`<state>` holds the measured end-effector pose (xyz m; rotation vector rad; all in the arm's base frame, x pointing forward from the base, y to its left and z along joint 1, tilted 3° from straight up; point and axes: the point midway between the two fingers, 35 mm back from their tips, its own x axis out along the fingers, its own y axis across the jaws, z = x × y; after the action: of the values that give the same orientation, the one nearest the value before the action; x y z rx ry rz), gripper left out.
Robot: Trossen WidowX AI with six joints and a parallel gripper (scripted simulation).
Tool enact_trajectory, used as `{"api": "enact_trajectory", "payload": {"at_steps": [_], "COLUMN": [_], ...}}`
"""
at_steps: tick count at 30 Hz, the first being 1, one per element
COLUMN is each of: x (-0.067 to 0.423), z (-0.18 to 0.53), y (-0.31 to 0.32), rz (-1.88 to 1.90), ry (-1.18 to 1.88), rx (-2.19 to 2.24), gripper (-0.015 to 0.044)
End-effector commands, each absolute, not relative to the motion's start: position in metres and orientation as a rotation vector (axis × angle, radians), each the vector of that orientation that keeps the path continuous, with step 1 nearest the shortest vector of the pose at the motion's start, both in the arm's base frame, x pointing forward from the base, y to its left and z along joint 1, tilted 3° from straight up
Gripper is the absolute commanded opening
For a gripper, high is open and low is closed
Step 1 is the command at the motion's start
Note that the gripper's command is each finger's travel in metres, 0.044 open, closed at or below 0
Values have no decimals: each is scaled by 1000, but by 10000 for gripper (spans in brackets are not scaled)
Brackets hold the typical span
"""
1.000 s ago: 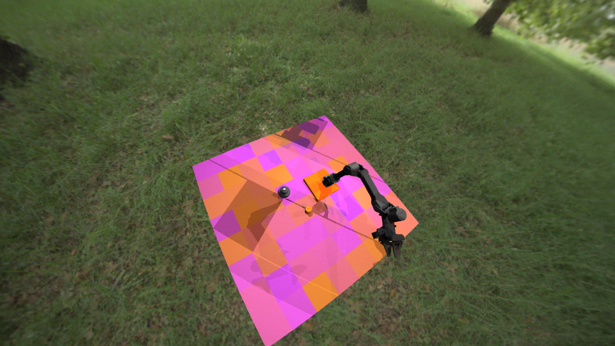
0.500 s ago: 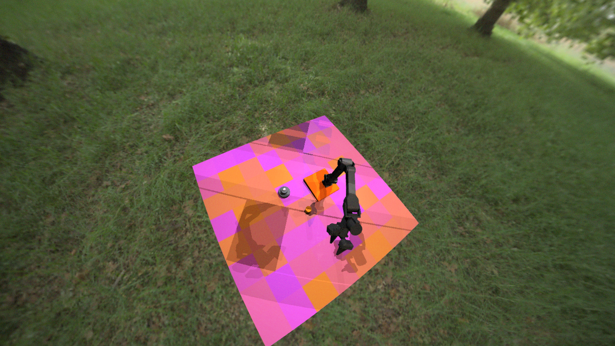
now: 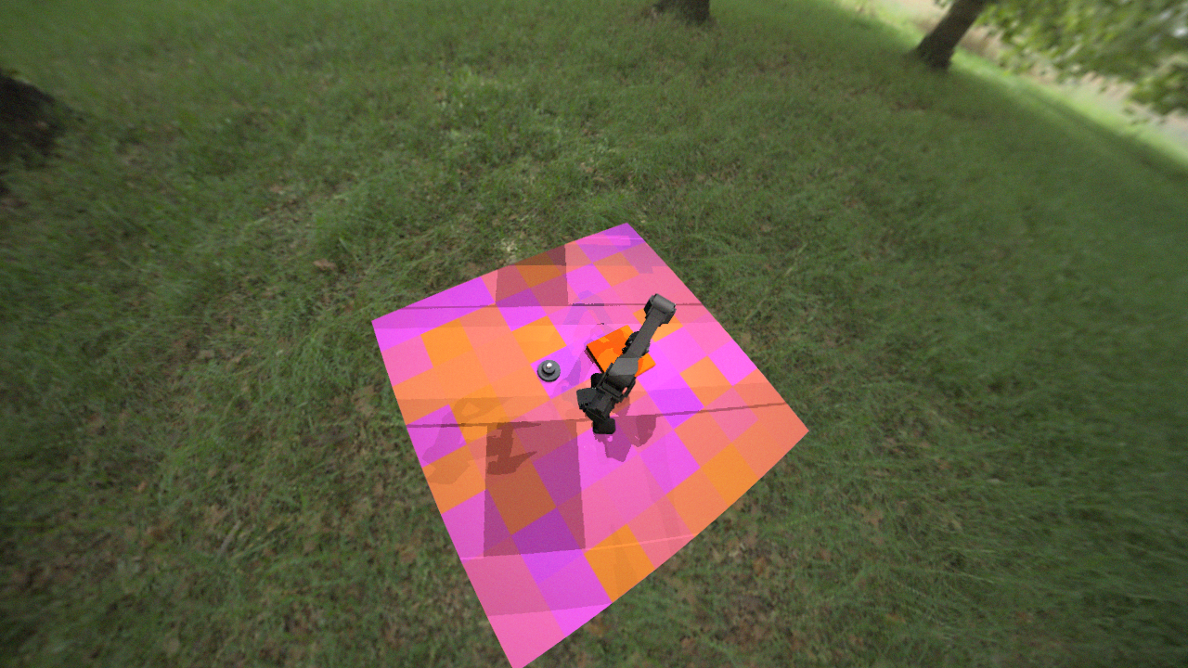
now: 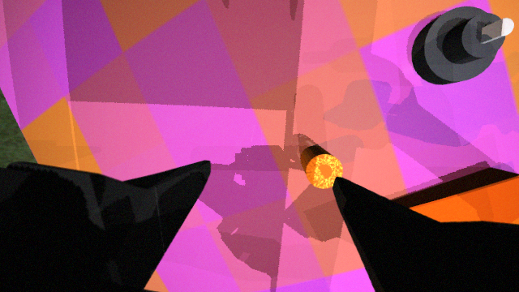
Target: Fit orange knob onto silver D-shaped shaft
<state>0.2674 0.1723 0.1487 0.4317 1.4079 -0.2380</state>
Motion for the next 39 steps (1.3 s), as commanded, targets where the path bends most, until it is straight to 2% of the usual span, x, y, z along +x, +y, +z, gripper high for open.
{"api": "enact_trajectory", "payload": {"at_steps": [1,39], "x": [244,240], "z": [140,66], "y": [129,132], "rz": [-307,-311], "ry": [1558,1567], "rx": [395,395], "gripper": [440,440]}}
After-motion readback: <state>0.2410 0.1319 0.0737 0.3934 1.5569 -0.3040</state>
